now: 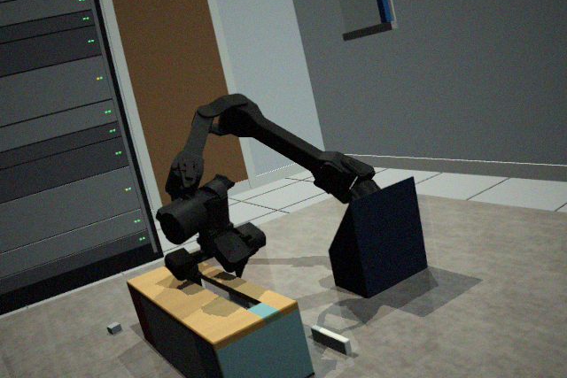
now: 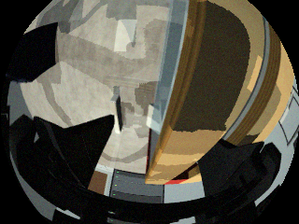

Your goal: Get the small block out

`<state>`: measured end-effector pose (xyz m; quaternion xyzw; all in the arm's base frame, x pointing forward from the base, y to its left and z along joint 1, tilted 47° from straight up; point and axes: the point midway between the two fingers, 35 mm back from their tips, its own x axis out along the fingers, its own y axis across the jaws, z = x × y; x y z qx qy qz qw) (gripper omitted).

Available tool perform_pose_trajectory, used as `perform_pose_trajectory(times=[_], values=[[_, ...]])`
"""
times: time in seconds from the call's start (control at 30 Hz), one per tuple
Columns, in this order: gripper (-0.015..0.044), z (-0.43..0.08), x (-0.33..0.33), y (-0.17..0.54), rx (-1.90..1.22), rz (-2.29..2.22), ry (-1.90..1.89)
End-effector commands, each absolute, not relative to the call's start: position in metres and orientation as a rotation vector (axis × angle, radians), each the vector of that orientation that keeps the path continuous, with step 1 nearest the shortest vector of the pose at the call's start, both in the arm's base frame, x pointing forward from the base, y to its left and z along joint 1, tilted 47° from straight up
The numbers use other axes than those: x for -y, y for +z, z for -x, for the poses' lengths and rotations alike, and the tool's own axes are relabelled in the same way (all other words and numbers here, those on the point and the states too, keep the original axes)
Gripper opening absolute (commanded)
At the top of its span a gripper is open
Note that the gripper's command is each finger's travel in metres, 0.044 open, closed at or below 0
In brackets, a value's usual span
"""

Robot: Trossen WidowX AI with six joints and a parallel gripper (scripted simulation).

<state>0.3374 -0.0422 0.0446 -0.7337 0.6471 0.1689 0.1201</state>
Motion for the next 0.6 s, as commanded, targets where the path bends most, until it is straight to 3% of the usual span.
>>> perform_pose_trajectory(times=[0.0,0.57], values=[[0.0400,-0.338,0.046,0.048,-1.893,2.144,0.489],[0.0400,-0.340,0.058,0.061,-1.894,2.144,0.488]])
